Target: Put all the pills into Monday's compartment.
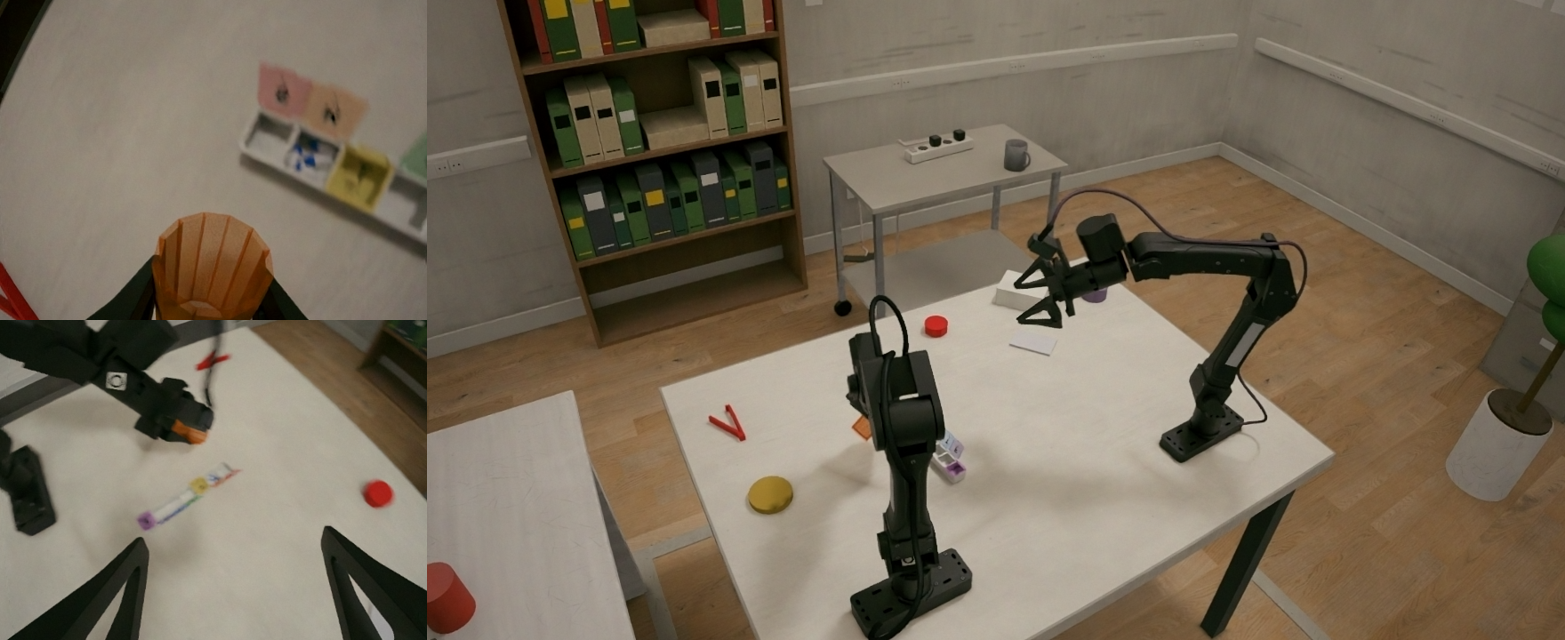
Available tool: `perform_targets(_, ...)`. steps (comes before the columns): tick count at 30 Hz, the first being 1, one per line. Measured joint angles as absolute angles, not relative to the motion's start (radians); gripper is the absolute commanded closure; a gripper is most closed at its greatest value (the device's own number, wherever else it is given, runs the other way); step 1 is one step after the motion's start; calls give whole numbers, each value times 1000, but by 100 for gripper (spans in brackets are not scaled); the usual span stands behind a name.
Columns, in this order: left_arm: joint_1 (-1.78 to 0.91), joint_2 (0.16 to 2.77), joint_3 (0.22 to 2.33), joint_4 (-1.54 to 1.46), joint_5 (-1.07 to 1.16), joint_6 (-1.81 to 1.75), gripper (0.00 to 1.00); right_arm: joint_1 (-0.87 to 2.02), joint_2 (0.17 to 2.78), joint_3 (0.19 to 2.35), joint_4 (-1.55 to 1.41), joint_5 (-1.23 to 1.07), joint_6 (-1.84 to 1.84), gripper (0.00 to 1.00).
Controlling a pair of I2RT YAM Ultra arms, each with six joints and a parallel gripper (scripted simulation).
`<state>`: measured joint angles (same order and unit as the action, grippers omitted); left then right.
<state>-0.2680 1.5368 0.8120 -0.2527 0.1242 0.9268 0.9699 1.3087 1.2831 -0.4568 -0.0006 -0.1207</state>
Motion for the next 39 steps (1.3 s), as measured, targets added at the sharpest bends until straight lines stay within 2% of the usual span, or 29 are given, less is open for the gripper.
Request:
perform_targets(12, -506, 1912, 1346, -383, 0, 763, 64, 634, 857, 882, -364, 7, -121, 0)
perform_targets(25, -670, 2190, 1824, -546, -92, 638, 64, 466, 656, 683, -316, -9, -121, 0)
perform_targets(29, -700, 2239, 1909, -579, -105, 618, 64, 460, 652, 681, -314, -14, -121, 0)
perform_targets(39, -702, 2264, 1940, -568, -122, 571, 64, 460, 652, 681, -314, -19, -121, 0)
